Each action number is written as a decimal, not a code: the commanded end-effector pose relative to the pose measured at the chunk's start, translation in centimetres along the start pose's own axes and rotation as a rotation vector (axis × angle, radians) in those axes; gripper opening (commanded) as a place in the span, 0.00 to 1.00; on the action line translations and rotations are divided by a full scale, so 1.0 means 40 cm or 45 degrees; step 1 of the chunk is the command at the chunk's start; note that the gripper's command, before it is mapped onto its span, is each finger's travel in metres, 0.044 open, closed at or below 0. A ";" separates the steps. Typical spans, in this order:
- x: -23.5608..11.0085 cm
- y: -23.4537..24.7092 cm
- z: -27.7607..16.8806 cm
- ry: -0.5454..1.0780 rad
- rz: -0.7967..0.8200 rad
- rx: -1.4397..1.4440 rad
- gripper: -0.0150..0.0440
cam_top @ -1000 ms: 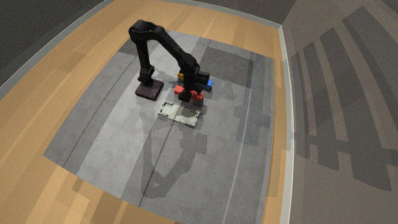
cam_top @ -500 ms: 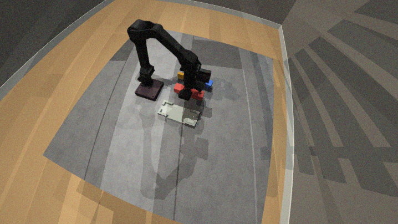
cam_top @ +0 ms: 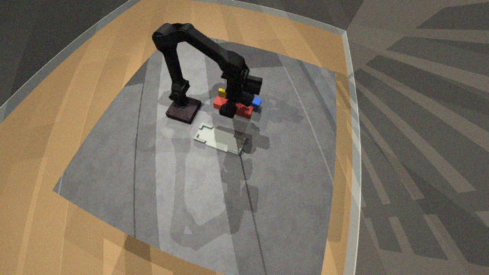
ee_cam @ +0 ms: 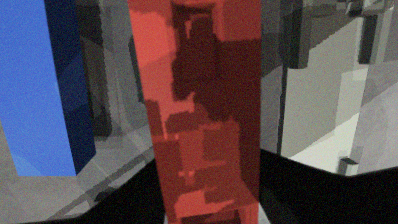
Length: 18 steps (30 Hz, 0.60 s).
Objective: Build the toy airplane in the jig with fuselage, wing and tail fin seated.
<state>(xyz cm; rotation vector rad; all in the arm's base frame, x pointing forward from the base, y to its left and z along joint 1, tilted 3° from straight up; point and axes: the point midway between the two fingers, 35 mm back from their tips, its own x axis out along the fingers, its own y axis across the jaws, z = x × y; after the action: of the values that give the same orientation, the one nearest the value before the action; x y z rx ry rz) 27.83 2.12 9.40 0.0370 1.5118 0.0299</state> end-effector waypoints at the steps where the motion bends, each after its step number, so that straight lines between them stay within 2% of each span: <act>1: -0.033 -0.001 0.004 -0.017 -0.004 -0.004 0.25; 18: -0.157 -0.002 -0.017 -0.017 -0.004 -0.004 0.25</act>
<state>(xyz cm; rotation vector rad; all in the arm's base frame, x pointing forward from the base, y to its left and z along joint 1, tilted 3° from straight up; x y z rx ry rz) 26.80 1.87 14.95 0.0368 1.5089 0.0296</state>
